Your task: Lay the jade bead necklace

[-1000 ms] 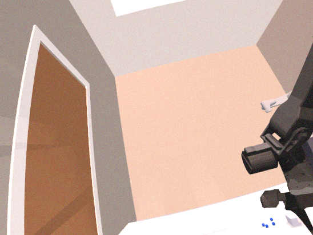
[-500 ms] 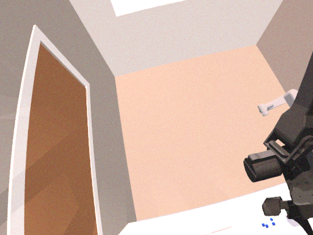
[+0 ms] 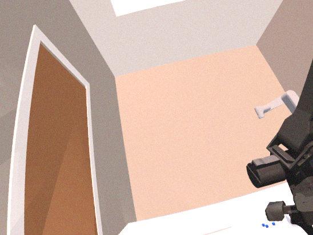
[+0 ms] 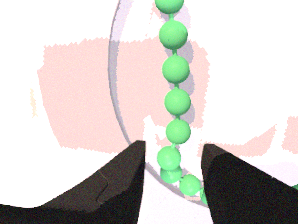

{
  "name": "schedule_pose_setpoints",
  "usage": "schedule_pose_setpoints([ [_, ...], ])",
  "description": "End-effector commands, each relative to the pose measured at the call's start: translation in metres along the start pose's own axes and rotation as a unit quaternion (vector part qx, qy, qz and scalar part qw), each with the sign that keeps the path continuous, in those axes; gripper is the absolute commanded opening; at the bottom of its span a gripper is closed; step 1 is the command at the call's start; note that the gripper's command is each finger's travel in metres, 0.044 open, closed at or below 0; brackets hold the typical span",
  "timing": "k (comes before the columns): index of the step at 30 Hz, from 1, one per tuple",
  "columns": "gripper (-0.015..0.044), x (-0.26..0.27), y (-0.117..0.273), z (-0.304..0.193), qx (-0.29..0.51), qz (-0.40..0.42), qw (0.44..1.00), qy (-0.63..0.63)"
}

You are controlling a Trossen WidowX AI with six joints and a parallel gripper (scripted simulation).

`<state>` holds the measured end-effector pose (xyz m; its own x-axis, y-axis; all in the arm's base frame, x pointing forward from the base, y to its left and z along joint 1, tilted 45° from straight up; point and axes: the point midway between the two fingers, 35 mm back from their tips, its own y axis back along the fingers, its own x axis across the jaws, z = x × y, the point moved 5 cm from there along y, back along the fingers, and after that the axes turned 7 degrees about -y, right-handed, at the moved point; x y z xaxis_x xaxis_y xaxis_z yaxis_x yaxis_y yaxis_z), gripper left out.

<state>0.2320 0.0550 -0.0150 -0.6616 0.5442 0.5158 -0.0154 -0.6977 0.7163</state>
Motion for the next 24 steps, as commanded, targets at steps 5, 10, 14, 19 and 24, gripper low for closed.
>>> schedule_pose_setpoints([
  [5, 0.0000, 0.0000, 0.0001, 0.0001, 0.000, 0.000, 1.000, 0.000],
  [10, 0.0000, 0.0000, 0.0001, 0.0001, 0.000, 0.000, 1.000, 0.000],
  [14, 0.0000, 0.0000, 0.0001, 0.0001, 0.000, 0.000, 1.000, 0.000],
  [19, 0.0000, 0.0000, 0.0001, 0.0001, 0.000, 0.000, 1.000, 0.000],
  [24, 0.0000, 0.0000, 0.0001, 0.0001, 0.000, 0.000, 1.000, 0.000],
])
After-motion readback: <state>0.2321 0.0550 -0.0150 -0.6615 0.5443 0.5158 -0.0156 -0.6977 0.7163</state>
